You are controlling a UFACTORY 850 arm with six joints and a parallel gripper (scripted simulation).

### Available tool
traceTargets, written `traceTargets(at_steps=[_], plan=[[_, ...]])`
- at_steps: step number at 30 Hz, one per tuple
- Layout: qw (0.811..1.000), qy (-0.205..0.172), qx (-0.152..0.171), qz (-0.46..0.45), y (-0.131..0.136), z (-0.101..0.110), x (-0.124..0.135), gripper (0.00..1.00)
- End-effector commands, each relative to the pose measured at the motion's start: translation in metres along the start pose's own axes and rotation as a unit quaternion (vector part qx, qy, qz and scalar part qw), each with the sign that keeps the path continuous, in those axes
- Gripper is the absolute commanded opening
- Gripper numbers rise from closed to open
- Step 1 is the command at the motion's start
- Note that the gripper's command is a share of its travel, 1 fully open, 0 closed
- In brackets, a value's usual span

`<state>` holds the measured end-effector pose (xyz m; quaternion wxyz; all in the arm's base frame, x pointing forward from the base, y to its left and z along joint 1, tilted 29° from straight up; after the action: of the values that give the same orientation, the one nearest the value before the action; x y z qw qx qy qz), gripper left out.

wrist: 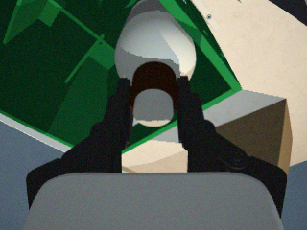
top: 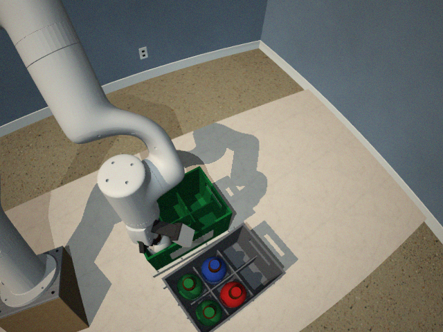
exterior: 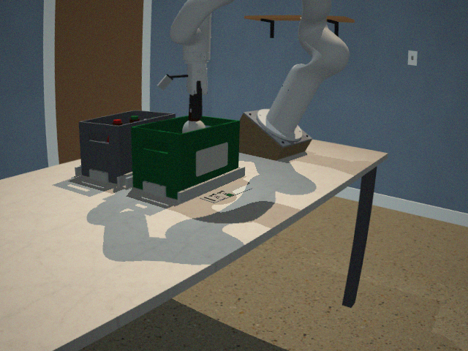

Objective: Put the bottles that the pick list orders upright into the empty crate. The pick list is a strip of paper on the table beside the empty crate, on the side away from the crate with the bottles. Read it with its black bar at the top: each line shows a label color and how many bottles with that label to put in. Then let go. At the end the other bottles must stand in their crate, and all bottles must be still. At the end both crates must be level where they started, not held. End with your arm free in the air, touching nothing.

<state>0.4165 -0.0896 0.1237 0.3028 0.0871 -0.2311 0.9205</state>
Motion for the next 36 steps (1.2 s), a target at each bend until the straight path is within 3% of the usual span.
traceTargets(at_steps=[1,36], plan=[[1.0,0.001,0.0,0.0,-0.0003,-0.0038,-0.0007,0.0],[1.0,0.001,0.0,0.0,-0.0002,-0.0088,-0.0007,0.0]])
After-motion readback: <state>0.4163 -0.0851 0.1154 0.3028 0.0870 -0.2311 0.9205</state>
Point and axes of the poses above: the point where the finger pads meet when closed, its own z axis back along the fingers, its own y axis across the jaws, x = y × z, the point moved 7 cm from there along z, back along the fingers, and after that the axes turned 5 degrees about -z, right-handed, at the moved point
